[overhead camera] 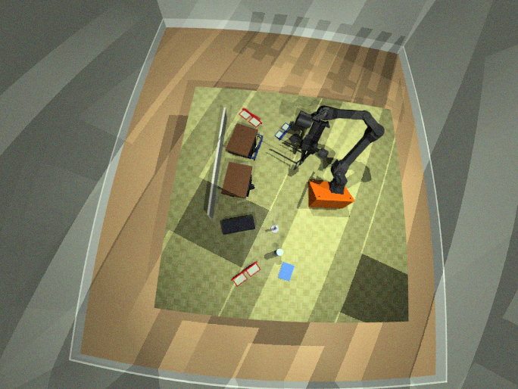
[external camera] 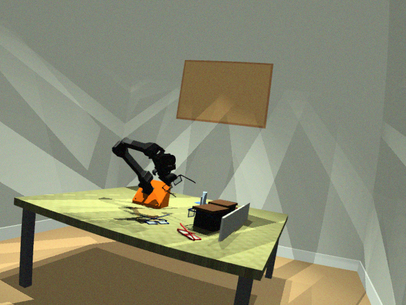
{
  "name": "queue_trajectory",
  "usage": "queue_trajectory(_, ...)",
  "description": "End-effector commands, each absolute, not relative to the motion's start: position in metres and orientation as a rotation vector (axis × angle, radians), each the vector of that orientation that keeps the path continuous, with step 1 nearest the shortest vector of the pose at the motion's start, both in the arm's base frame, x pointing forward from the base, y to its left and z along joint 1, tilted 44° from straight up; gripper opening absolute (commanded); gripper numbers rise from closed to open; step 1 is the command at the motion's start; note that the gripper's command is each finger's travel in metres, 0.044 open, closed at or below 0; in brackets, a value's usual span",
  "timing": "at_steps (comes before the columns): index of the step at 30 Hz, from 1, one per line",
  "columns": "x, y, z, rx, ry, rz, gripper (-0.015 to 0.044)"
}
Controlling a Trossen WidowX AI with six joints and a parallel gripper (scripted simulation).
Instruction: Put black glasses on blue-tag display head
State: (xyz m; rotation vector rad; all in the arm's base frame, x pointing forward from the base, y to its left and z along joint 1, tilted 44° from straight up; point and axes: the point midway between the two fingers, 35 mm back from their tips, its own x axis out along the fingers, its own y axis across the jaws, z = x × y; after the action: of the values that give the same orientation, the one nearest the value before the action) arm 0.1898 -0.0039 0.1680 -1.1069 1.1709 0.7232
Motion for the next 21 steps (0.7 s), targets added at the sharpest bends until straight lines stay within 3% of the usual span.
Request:
queue_trajectory(1, 0.181, -0.007, 0.173, -1.169, 1.100, 0.768, 0.0000)
queue_trajectory(21, 0.141, -0.015, 0.199, -1.595, 0.728, 0.840, 0.0000)
